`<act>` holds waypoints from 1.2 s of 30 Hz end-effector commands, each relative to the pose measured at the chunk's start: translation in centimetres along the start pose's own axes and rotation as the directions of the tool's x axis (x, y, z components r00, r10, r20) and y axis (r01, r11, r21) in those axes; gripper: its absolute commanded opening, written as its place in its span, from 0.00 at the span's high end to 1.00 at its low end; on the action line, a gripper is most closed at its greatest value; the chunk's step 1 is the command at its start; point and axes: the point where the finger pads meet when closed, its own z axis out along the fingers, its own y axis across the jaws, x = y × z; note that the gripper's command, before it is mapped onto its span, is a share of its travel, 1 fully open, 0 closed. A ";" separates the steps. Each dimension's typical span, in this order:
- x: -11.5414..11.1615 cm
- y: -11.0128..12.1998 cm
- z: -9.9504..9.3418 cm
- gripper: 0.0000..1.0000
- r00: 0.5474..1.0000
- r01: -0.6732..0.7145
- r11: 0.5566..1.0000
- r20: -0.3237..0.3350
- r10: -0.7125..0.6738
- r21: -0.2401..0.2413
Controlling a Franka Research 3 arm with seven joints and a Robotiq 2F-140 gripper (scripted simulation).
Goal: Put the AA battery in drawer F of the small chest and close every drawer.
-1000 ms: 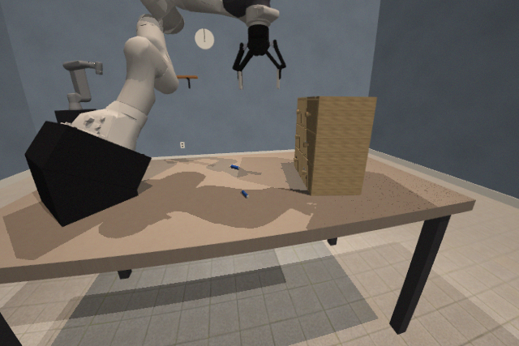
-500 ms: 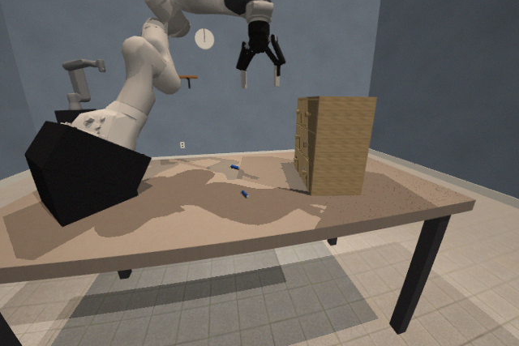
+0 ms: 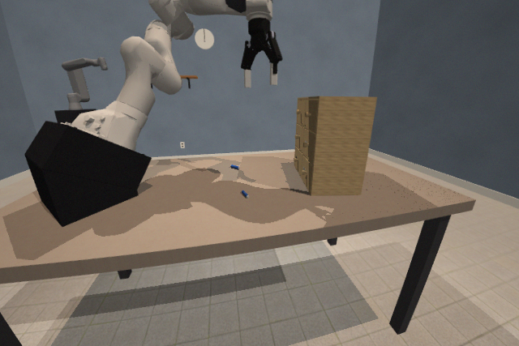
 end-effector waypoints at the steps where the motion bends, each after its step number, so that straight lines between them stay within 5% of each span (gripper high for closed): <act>1: -0.2 0.2 0.0 0.00 0.993 -0.121 0.993 -0.003 0.121 -0.006; 4: 0.2 -0.4 -0.1 0.00 0.974 -0.225 0.974 -0.004 0.225 -0.006; 11: 0.2 -0.4 -0.1 0.00 0.974 -0.225 0.974 -0.004 0.225 -0.006; 12: 0.5 -0.8 -0.2 0.00 0.949 -0.316 0.949 -0.004 0.316 -0.005; 33: 0.8 -1.2 -0.3 0.00 0.919 -0.395 0.919 -0.005 0.394 -0.005; 36: 1.0 -1.6 -0.4 0.00 0.888 -0.460 0.888 -0.005 0.460 -0.005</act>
